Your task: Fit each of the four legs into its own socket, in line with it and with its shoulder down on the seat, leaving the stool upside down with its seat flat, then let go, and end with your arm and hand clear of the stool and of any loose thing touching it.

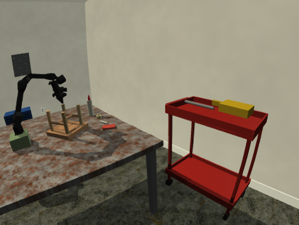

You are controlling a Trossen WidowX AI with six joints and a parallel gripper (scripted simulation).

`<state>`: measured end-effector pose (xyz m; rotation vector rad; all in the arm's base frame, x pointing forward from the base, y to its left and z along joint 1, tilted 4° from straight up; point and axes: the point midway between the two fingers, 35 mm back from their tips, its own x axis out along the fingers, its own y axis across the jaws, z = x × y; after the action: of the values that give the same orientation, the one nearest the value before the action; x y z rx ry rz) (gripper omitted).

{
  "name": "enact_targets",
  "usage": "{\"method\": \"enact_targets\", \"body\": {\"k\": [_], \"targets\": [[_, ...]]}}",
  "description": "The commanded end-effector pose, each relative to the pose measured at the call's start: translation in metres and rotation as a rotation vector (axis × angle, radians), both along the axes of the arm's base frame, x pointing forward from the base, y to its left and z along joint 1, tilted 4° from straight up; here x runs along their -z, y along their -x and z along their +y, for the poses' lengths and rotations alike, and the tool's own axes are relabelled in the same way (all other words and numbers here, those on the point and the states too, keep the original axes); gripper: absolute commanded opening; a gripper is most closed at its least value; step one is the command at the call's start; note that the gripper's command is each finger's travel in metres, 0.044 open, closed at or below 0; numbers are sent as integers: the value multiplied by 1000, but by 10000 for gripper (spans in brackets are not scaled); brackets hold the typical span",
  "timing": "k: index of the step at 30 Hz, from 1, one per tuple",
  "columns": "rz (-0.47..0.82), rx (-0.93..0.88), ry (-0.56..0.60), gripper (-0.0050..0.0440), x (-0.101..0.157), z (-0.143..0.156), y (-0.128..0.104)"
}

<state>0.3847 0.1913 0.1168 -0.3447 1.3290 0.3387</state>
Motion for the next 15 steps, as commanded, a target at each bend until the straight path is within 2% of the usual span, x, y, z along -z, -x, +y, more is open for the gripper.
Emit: {"method": "enact_targets", "body": {"k": [1,15], "targets": [[8,-4,0,0,6,0,1],[8,-4,0,0,15,-1,2]]}}
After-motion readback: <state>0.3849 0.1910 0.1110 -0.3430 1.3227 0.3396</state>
